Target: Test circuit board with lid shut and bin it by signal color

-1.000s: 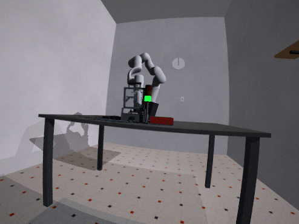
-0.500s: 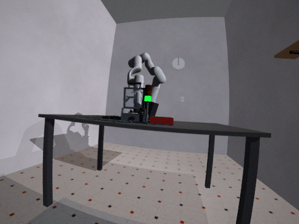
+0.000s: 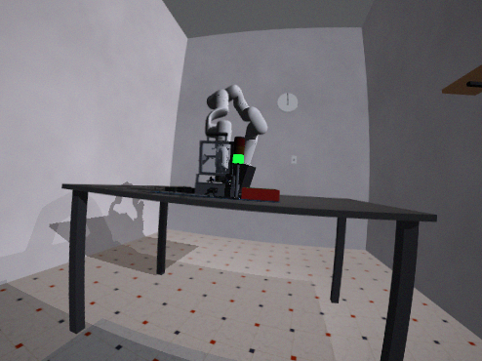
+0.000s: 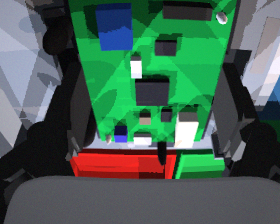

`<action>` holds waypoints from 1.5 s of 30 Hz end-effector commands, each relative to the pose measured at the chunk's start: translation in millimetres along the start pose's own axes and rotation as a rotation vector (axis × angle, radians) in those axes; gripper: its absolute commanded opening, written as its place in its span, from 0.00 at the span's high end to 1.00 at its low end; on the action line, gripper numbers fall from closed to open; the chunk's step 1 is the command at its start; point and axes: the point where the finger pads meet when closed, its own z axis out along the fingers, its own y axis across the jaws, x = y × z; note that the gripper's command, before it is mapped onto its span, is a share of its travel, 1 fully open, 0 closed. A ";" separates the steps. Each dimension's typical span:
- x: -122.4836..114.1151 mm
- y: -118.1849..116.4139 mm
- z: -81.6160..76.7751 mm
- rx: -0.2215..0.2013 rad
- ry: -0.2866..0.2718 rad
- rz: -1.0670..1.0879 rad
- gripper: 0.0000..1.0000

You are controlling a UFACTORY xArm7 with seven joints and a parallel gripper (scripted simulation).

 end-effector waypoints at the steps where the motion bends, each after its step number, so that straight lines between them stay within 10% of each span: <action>1: 0.5 -1.3 -1.0 0.003 0.001 0.000 0.19; 45: 0.5 -1.3 -1.2 0.003 0.001 0.000 0.21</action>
